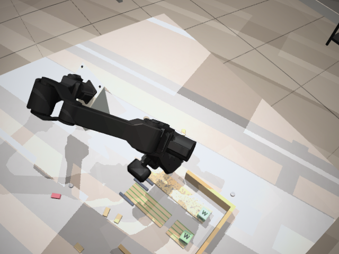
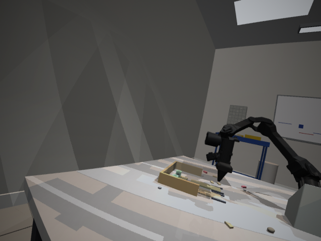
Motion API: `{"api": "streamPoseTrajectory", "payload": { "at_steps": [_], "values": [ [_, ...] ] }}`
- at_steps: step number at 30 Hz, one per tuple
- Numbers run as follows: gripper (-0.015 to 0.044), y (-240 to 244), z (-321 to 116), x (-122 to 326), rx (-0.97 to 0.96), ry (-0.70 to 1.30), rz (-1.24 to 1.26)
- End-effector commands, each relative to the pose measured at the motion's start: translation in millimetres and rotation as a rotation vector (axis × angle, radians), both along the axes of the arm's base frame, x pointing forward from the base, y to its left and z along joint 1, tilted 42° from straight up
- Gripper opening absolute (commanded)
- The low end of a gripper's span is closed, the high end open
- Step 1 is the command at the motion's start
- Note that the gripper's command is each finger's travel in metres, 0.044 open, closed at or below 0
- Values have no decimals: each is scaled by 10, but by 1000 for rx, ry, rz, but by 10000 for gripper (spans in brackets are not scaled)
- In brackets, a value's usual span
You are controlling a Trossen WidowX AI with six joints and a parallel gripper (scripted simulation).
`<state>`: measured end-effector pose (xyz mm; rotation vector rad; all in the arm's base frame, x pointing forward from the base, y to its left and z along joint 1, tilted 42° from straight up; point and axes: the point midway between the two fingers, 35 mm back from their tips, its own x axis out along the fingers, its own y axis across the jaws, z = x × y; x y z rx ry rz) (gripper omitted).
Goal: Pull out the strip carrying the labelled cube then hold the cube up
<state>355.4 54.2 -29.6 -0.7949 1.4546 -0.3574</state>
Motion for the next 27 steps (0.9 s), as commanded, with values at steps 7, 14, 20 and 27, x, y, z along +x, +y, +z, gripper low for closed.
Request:
{"api": "streamPoseTrajectory", "payload": {
  "at_steps": [7,14,20,27],
  "values": [
    [0,-77,-107,30,3,4,-13],
    [0,-153,-195,48,3,4,-13],
    [0,-217,-270,59,3,4,-13],
    [0,-293,-357,67,2,4,-13]
  ]
}}
